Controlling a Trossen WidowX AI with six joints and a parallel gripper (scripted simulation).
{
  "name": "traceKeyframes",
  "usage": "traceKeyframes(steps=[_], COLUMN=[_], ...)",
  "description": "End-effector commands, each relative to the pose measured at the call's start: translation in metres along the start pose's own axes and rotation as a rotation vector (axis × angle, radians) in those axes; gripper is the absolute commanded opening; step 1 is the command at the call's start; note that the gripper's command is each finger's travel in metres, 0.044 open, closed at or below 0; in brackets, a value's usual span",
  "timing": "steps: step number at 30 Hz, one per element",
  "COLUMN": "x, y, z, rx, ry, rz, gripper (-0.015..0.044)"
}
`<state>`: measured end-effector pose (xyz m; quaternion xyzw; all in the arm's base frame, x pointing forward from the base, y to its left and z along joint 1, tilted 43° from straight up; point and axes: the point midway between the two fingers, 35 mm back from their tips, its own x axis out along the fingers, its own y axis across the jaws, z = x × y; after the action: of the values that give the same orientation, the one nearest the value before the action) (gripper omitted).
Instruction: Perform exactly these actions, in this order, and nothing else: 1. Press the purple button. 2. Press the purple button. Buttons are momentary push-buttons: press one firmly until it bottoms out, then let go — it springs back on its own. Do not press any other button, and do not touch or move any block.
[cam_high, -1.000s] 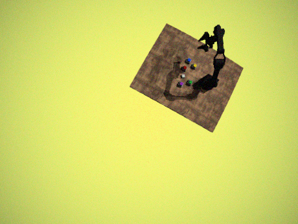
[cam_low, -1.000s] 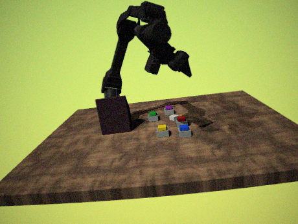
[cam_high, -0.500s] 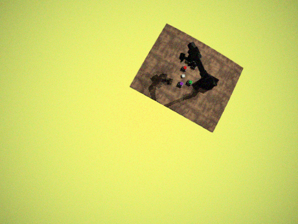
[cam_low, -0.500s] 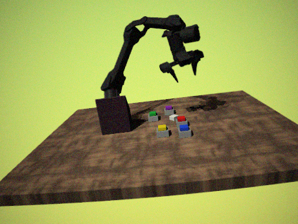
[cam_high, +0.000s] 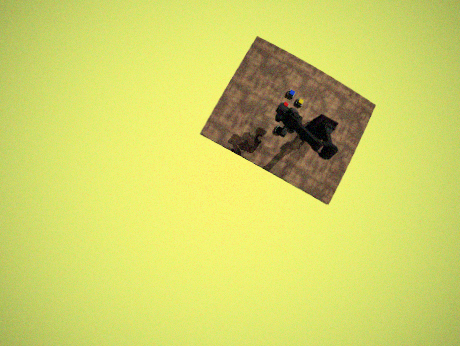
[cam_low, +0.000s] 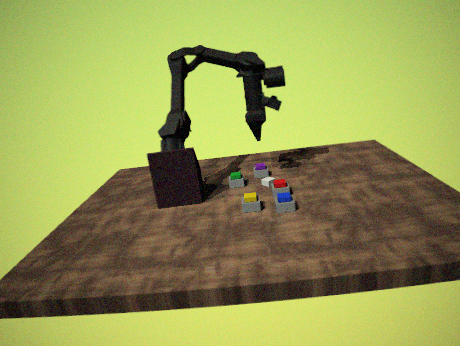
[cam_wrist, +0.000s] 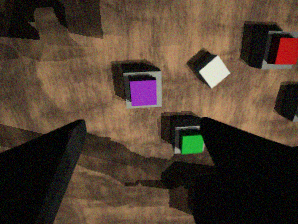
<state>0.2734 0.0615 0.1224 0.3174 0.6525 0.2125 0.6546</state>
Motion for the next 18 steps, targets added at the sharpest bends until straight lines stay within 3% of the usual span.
traceKeyframes(steps=[1,4,10,18], x=[0.004,0.004,0.063,0.065], y=[-0.001,-0.001,-0.002,-0.001], z=[-0.005,-0.005,-0.006,-0.006], rx=[-0.055,-0.055,-0.056,-0.056], ry=[0.007,0.007,0.007,0.007], rz=[-0.013,-0.013,-0.011,-0.010], gripper=[0.0400,0.0400,0.0242,0.0032])
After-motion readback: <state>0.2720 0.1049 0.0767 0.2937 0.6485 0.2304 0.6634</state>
